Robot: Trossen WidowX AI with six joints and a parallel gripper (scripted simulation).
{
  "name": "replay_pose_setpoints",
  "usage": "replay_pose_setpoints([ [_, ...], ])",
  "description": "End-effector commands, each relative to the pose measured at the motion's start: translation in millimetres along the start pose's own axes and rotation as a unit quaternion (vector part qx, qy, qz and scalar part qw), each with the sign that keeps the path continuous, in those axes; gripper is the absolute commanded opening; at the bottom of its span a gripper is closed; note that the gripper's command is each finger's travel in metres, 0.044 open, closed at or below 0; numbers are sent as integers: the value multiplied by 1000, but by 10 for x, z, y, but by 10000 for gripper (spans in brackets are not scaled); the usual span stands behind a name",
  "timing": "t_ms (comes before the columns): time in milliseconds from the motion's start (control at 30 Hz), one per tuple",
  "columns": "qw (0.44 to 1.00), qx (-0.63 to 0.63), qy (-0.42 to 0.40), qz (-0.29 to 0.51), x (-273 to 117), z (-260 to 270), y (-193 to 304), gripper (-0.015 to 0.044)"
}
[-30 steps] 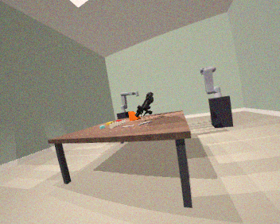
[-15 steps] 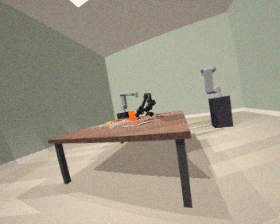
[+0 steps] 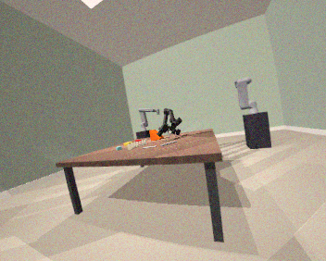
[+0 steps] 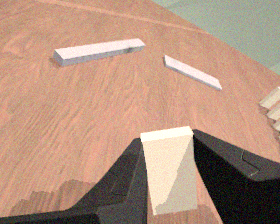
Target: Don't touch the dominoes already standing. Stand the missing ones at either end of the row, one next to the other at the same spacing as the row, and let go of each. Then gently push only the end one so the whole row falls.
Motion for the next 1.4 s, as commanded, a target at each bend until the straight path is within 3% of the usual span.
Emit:
replay_pose_setpoints([
  [0,997,52,9,-53,-105,9,30,107],
  [633,939,285,20,-191,-482,-76,319,107],
  [1367,938,288,20,-191,-485,-78,323,107],
])
Point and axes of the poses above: the point midway between the two fingers, 35 mm back from their tips, its own x axis out along the fingers, its own z axis across the jaws, y = z × x, the point moved 8 cm from there along -x, back along the fingers, and after that the axes turned 12 degrees about -x, right-handed, at the moved point
